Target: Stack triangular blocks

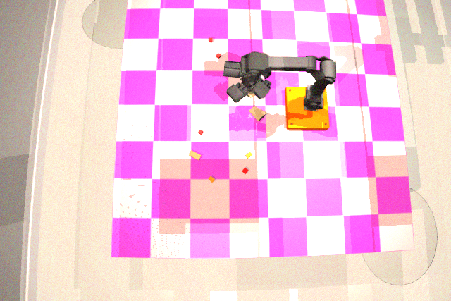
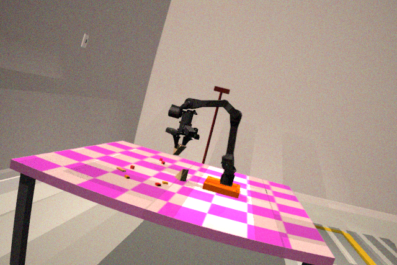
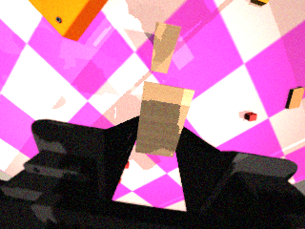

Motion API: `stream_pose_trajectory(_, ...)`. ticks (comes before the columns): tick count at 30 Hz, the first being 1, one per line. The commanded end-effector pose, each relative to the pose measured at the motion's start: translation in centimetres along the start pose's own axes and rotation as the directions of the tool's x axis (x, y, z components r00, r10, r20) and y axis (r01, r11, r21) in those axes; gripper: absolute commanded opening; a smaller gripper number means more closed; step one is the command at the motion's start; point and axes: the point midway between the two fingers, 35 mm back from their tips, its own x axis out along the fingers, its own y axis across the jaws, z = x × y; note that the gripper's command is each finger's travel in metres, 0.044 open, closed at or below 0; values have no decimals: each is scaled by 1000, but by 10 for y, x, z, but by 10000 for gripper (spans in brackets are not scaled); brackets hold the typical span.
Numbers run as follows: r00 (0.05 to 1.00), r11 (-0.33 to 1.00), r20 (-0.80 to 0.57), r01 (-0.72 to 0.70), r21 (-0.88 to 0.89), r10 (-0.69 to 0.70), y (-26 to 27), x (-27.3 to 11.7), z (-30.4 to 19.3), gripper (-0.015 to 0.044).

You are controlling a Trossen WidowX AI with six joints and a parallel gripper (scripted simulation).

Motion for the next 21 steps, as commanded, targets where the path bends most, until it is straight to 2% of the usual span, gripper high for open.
stream_pose_trajectory(1, 1000, 1000, -6, 2, 4, -2, 2, -15, 12, 0)
stream_pose_trajectory(6, 1000, 1000, -6, 2, 4, -2, 2, -15, 15, 0)
stream_pose_trajectory(21, 1000, 1000, -4, 2, 4, -2, 1, 41, 36, 0)
